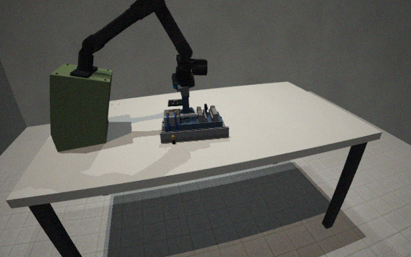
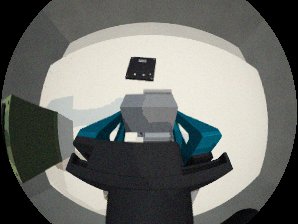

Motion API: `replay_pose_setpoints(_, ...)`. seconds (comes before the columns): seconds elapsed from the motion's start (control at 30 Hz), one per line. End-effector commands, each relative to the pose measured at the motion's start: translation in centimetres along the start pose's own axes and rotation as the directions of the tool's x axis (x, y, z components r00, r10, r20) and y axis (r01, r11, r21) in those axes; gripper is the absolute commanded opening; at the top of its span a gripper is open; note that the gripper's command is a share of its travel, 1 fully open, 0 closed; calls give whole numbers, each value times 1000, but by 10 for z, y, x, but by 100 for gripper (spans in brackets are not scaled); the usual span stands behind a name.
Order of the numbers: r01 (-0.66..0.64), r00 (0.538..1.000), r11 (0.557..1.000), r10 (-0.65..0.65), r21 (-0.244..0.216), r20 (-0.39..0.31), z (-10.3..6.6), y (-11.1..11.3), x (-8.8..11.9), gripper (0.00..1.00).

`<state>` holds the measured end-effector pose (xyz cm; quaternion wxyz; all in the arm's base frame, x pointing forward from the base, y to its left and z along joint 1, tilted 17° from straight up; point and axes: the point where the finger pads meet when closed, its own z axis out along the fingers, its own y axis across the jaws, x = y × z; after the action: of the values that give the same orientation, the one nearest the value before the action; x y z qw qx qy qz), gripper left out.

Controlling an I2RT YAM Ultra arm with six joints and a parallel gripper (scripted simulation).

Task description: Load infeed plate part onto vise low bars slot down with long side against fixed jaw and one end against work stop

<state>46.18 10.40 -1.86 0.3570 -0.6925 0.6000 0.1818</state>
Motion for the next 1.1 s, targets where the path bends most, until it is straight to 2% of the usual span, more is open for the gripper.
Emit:
replay_pose_setpoints(0.0,12,1000,1000,-12,22,28,-19,-6,-19,0)
replay_pose_setpoints(1.07,13,1000,1000,-13,25,28,-31,-7,-29,0)
